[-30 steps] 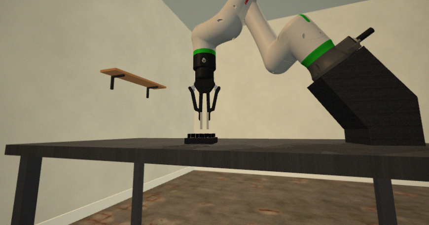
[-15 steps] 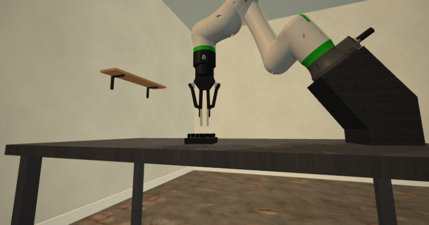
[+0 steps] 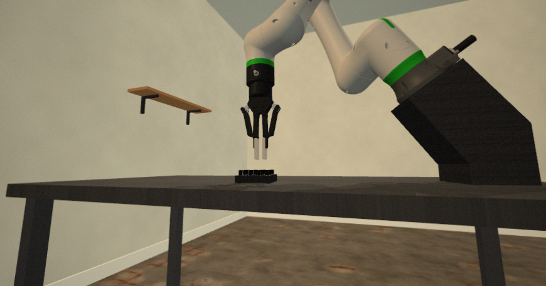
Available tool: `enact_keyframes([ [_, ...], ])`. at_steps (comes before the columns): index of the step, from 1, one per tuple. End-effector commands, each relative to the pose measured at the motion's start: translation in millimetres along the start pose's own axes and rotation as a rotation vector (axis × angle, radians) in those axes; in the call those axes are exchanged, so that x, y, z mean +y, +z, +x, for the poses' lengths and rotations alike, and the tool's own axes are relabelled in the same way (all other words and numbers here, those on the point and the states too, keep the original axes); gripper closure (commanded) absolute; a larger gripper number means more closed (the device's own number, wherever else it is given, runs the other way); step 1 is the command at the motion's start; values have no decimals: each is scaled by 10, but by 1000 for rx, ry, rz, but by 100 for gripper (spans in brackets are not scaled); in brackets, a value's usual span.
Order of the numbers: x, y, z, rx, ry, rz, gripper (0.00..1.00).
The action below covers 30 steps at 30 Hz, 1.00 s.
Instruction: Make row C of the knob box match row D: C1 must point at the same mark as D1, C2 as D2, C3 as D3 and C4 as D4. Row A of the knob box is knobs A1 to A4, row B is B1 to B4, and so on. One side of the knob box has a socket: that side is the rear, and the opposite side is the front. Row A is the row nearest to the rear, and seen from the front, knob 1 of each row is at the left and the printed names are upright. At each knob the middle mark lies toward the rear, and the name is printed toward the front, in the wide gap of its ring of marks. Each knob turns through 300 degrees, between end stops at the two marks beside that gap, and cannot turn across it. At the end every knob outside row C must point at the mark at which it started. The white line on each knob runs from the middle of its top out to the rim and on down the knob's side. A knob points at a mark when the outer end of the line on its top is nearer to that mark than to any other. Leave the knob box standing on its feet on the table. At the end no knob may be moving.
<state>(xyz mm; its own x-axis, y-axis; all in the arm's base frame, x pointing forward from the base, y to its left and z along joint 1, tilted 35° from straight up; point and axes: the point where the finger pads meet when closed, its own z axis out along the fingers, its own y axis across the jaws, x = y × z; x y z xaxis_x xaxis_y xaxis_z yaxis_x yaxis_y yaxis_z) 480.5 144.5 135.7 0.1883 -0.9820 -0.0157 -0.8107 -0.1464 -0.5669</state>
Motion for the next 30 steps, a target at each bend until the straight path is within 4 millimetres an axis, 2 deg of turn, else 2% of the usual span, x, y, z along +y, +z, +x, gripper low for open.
enact_keyframes([
  [1,-6,-18,50,8,156,6,88],
  [14,-17,-74,209,7,652,8,88],
  [16,-17,-74,209,7,652,8,88],
  [17,-18,-87,242,7,761,9,88],
  [30,-20,-145,384,4,1238,10,88],
])
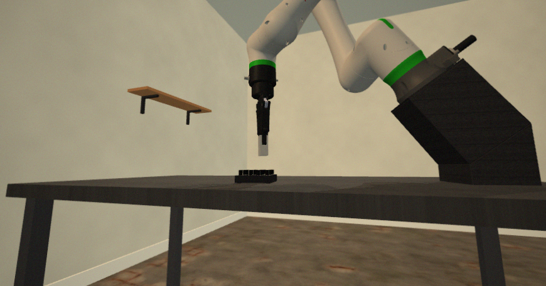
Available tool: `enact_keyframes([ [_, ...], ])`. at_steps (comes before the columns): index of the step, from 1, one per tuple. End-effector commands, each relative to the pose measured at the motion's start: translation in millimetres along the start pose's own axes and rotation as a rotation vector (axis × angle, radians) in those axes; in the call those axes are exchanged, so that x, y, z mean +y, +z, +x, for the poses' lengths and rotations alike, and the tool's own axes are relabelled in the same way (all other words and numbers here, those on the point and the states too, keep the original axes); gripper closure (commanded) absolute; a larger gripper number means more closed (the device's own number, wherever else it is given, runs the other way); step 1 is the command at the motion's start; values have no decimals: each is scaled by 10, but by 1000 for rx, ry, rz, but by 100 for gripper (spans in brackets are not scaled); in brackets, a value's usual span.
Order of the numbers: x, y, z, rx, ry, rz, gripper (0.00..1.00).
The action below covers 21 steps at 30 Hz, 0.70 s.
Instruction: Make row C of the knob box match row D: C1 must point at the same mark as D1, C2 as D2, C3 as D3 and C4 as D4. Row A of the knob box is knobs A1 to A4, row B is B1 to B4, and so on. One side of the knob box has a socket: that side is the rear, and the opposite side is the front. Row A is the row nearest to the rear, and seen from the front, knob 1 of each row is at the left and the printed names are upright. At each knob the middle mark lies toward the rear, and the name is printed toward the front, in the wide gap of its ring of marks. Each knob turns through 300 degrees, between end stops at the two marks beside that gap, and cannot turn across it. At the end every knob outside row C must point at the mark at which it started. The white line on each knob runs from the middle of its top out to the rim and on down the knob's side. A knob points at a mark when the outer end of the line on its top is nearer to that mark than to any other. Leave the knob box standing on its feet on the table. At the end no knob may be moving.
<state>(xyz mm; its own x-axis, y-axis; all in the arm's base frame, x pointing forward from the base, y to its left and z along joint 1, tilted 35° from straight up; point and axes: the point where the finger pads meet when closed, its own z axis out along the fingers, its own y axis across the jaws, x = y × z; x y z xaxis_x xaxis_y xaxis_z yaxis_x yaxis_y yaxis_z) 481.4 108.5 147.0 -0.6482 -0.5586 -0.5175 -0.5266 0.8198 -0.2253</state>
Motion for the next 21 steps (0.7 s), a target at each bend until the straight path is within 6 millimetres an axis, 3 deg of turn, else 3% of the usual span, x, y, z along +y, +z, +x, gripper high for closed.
enact_keyframes([
  [1,-38,-20,17,-3,155,18,88],
  [3,-38,-20,17,-3,155,18,88],
  [5,-72,-37,34,-5,288,17,88],
  [9,-99,-50,47,-6,394,17,88],
  [21,-101,-52,48,-6,406,17,88],
])
